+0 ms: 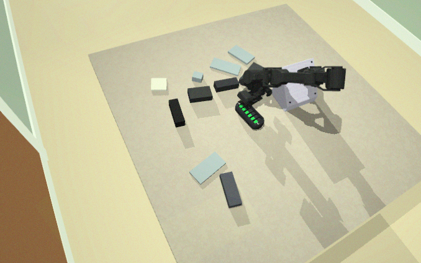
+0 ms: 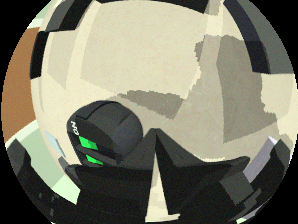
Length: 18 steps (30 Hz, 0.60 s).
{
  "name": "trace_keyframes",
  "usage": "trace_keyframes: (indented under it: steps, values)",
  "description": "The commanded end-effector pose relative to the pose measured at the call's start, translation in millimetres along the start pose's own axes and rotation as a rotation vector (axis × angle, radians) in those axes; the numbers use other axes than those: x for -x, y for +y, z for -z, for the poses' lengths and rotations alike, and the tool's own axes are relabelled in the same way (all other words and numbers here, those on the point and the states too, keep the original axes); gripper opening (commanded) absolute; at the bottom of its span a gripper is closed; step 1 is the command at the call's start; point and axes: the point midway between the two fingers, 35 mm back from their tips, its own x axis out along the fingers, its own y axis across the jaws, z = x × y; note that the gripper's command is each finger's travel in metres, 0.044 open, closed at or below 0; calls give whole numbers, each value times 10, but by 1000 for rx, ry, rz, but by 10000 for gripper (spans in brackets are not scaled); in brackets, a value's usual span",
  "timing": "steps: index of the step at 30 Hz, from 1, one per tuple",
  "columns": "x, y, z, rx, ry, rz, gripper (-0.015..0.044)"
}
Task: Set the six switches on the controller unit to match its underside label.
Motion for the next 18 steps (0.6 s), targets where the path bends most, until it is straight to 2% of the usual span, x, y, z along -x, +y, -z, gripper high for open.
trace_keyframes:
  steps: [1, 18]
  values:
    - [-4, 45, -12, 0, -4, -4, 0]
    - [-63, 252, -22, 1, -5, -4, 0]
